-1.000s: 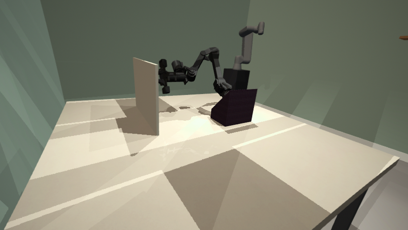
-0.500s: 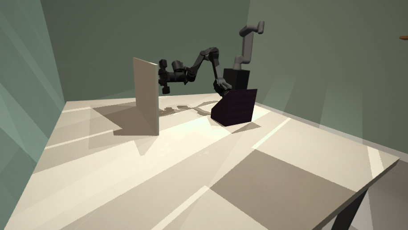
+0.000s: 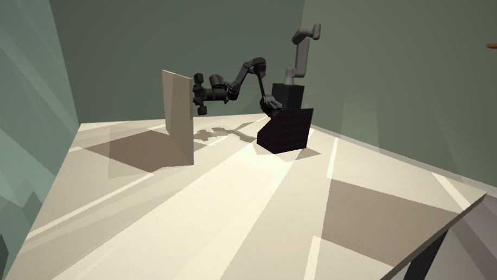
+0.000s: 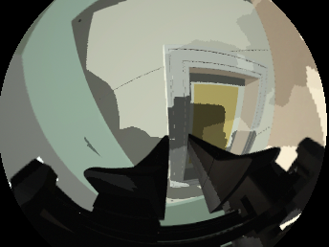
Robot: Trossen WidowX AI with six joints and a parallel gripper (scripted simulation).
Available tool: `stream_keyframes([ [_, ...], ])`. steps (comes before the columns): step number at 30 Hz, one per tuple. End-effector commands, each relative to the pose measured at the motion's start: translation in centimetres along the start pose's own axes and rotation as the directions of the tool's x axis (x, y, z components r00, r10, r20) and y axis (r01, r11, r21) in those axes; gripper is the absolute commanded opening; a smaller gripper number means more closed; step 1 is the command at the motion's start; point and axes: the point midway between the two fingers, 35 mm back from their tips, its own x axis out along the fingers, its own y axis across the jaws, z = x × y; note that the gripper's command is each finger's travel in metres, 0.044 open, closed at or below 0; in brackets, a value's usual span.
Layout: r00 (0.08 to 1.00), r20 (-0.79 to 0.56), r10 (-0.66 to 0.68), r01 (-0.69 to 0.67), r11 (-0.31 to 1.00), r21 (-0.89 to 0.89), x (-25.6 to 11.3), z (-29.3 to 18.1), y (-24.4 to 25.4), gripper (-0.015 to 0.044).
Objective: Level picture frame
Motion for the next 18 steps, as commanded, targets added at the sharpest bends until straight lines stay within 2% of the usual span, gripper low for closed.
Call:
stream_keyframes([
  [1, 1.0, 0.001, 0.0, 0.0, 1.0, 0.0, 0.0, 0.01, 0.02, 0.0],
  [18, 1.0, 0.0, -0.001, 0.0, 1.0, -0.017, 0.0, -0.01, -0.07, 0.0],
])
